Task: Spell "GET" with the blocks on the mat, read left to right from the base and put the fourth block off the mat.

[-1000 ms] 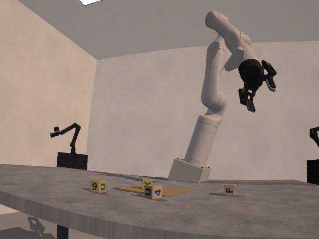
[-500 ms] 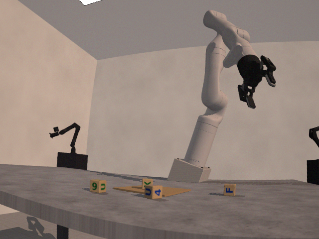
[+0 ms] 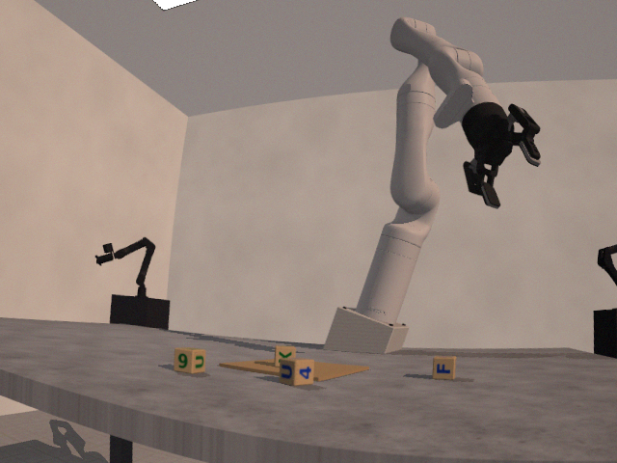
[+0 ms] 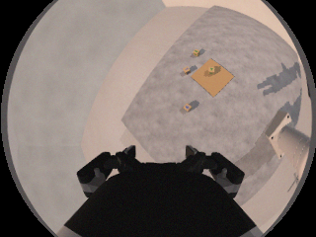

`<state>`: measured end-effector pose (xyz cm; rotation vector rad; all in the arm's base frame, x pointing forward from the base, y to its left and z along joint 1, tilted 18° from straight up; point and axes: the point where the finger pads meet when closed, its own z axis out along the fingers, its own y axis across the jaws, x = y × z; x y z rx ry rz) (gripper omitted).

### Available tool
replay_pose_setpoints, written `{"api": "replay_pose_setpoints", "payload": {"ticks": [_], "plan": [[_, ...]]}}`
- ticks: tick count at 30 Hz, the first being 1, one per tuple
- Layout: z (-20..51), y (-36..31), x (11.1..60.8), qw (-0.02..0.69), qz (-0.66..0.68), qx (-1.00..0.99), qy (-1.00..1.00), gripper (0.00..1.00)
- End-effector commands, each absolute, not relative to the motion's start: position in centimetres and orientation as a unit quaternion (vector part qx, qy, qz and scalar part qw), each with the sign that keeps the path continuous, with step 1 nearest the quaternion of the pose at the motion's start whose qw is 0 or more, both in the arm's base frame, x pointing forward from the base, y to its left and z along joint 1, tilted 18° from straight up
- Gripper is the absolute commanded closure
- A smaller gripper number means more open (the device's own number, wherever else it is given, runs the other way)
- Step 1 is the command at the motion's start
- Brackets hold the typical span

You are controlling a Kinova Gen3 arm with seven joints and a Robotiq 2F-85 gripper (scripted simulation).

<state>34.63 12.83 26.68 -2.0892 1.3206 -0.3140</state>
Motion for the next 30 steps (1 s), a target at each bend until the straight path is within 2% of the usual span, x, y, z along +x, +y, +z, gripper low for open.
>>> {"api": "replay_pose_setpoints", "payload": {"ticks": [1, 30], "plan": [[26.75, 12.92, 34.81, 0.321, -0.116, -0.795, 0.501, 0.00], [26.74, 12.91, 35.37, 0.323, -0.107, -0.797, 0.499, 0.00]]}}
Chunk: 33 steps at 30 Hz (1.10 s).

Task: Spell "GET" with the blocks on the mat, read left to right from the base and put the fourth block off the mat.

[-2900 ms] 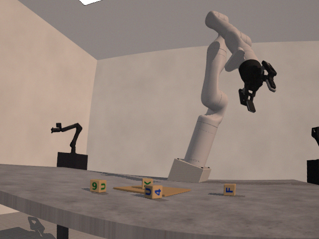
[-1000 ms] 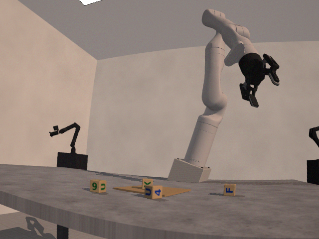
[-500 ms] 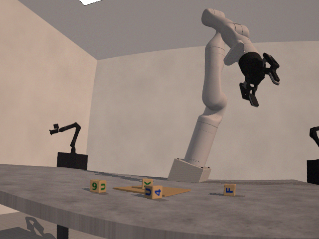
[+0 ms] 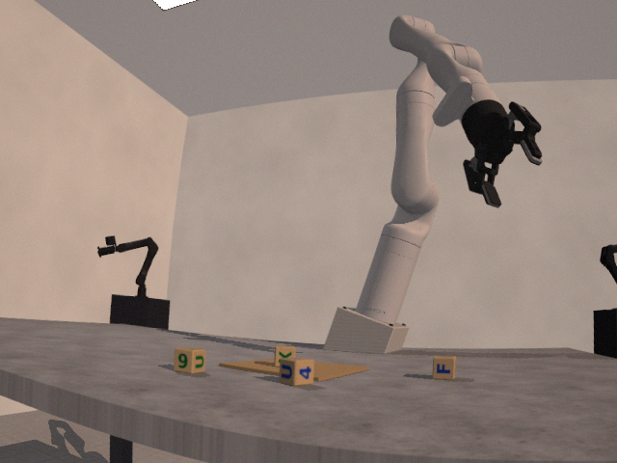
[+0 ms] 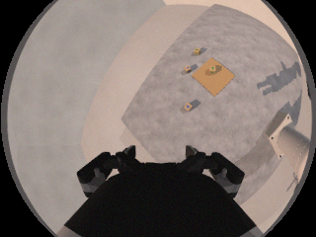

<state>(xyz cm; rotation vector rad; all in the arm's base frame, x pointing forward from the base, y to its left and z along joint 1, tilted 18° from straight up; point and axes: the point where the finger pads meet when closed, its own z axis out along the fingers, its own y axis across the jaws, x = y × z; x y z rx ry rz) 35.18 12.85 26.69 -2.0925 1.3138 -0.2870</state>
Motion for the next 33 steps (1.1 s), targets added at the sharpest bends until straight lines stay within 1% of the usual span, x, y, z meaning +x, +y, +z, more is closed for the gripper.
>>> {"api": "replay_pose_setpoints", "payload": {"ticks": [1, 33], "plan": [[26.74, 12.91, 35.37, 0.323, -0.107, -0.797, 0.499, 0.00], [26.51, 12.89, 35.96, 0.322, -0.095, -0.800, 0.498, 0.00]]}}
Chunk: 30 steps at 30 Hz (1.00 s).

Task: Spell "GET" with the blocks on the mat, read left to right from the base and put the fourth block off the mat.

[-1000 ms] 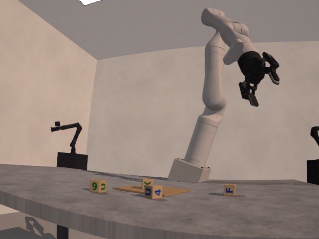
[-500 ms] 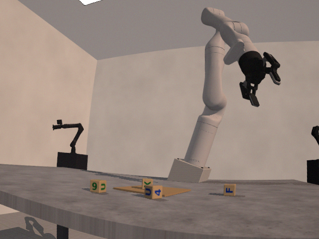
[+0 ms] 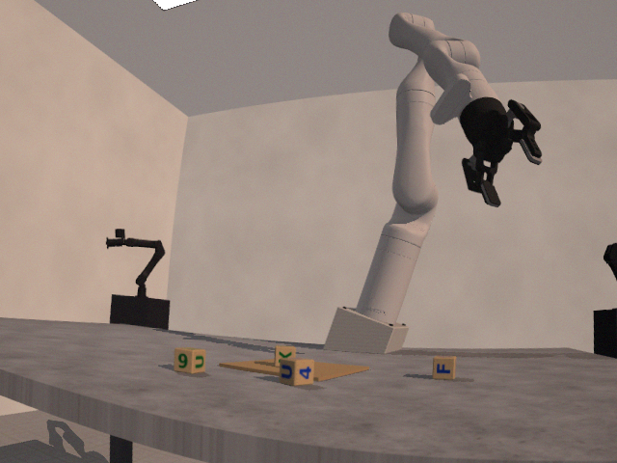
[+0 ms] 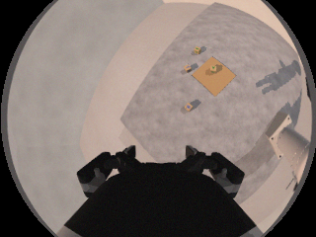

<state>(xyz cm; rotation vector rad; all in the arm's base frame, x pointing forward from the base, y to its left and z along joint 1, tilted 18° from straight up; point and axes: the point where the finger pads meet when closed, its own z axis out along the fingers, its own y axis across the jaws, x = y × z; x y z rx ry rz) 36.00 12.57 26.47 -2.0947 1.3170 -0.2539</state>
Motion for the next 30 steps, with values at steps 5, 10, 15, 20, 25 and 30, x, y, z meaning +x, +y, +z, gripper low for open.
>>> {"api": "replay_pose_setpoints", "payload": {"ticks": [5, 10, 15, 20, 25, 30], "plan": [[26.51, 12.89, 35.96, 0.322, -0.095, -0.800, 0.498, 0.00], [26.38, 12.89, 36.15, 0.322, -0.091, -0.801, 0.497, 0.00], [26.38, 12.89, 36.15, 0.322, -0.091, -0.801, 0.497, 0.00], [26.22, 12.88, 36.35, 0.321, -0.086, -0.802, 0.497, 0.00], [26.22, 12.88, 36.35, 0.321, -0.086, -0.802, 0.497, 0.00], [26.03, 12.87, 36.55, 0.320, -0.082, -0.803, 0.496, 0.00]]}}
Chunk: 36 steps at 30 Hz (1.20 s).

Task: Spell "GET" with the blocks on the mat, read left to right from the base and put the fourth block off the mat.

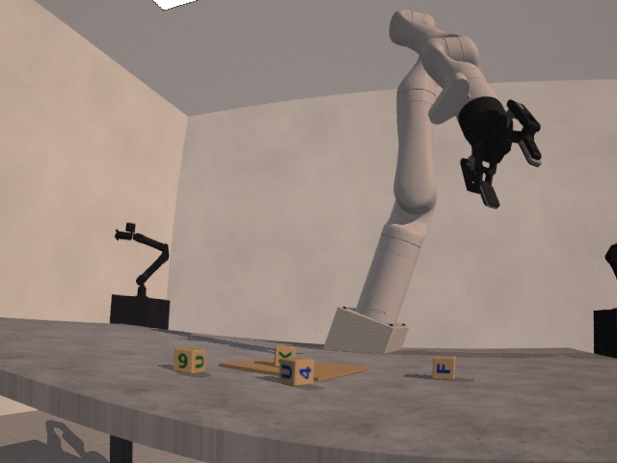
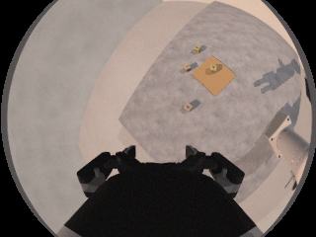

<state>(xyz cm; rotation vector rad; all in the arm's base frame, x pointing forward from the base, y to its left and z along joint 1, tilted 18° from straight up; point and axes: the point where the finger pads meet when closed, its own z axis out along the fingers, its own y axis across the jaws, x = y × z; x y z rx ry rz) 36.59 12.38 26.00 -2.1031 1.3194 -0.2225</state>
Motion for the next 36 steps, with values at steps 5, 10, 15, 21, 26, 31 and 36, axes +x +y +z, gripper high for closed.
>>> {"api": "replay_pose_setpoints", "payload": {"ticks": [5, 10, 15, 21, 26, 31, 36], "plan": [[26.03, 12.87, 36.55, 0.320, -0.082, -0.803, 0.496, 0.00], [25.81, 12.85, 36.74, 0.318, -0.077, -0.804, 0.496, 0.00], [25.81, 12.85, 36.74, 0.318, -0.077, -0.804, 0.496, 0.00], [25.81, 12.85, 36.74, 0.318, -0.077, -0.804, 0.496, 0.00], [25.55, 12.84, 36.94, 0.317, -0.072, -0.806, 0.496, 0.00], [25.55, 12.84, 36.94, 0.317, -0.072, -0.806, 0.496, 0.00], [25.27, 12.83, 37.12, 0.314, -0.068, -0.807, 0.495, 0.00]]}}
